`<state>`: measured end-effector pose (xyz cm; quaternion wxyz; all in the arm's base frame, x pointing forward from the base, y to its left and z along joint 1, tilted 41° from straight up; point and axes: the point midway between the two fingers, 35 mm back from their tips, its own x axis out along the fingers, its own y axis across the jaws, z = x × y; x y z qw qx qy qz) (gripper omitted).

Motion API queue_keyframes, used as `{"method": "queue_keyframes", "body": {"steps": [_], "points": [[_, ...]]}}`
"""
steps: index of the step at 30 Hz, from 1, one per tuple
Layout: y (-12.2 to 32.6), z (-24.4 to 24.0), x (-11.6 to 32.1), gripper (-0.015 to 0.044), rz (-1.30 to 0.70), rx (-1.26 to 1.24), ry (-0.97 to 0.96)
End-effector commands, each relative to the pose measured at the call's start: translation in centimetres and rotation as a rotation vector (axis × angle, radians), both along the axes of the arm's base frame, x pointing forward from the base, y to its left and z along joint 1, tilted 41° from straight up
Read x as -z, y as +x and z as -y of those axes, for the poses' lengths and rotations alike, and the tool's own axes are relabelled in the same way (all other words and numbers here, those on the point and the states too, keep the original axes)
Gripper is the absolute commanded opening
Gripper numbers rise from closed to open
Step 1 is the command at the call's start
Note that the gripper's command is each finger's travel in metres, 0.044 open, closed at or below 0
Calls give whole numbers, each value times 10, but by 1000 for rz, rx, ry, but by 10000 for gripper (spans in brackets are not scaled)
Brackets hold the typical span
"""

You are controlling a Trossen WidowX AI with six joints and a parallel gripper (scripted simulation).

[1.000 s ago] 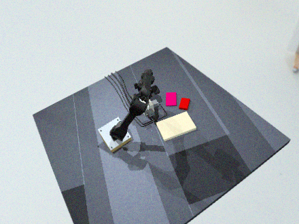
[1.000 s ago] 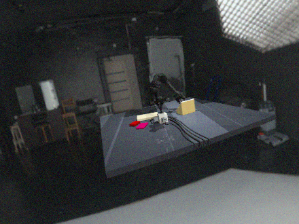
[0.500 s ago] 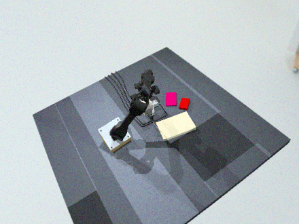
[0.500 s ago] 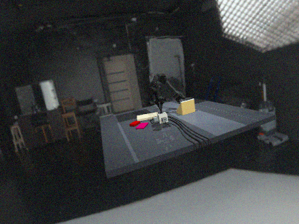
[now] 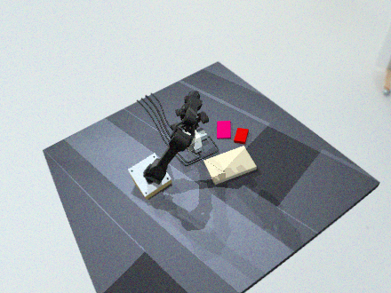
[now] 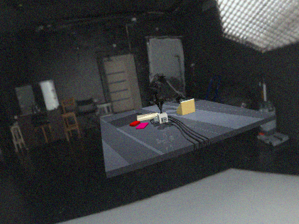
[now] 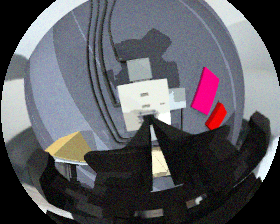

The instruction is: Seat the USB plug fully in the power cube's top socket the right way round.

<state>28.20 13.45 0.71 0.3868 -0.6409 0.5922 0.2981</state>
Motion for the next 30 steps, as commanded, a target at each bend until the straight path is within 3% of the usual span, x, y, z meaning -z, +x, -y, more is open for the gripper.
{"method": "queue_keyframes", "body": {"steps": [1, 21, 25, 30], "points": [[0, 3, 1, 0, -3, -2, -7], [0, 3, 1, 0, -3, -2, -7], [0, 0, 0, 95, 0, 0, 0], [0, 0, 0, 95, 0, 0, 0]]}}
